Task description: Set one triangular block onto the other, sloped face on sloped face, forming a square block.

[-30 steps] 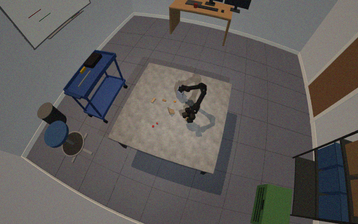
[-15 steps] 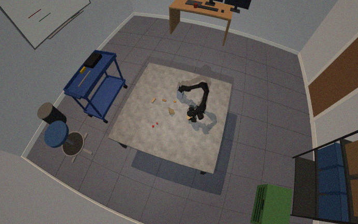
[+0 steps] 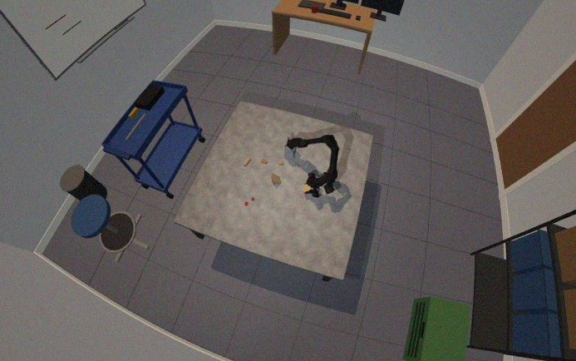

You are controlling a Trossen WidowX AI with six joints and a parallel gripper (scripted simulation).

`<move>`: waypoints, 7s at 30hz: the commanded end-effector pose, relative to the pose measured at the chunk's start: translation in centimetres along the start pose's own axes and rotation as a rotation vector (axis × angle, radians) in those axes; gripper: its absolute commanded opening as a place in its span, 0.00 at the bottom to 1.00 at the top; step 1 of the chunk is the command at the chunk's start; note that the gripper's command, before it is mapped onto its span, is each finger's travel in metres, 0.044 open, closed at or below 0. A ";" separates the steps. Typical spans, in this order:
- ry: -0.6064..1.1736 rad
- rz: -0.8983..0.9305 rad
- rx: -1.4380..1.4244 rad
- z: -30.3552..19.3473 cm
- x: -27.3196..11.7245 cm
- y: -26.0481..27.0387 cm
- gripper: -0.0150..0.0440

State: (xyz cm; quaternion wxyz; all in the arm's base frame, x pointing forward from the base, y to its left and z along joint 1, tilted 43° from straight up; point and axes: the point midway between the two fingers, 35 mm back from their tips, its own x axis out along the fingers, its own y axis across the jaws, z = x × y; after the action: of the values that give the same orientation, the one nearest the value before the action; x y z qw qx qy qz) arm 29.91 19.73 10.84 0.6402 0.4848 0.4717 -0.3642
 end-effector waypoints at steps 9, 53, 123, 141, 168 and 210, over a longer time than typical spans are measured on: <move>0.006 -0.001 -0.006 -0.1 0.0 0.0 0.88; 1.387 0.042 -0.020 7.5 -0.2 -0.3 1.00; 1.408 0.010 -0.001 -2.3 1.4 -0.1 0.52; 1.384 0.016 -0.007 2.2 -2.0 -0.1 0.25; 1.147 -0.084 -0.147 3.2 -5.4 -2.0 0.25; 0.580 0.050 -0.127 10.0 -3.2 -2.3 0.25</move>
State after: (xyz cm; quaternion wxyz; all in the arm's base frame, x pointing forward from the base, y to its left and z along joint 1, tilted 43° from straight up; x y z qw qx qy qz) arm 29.44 10.95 14.96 0.5145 0.5429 0.6443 -0.1596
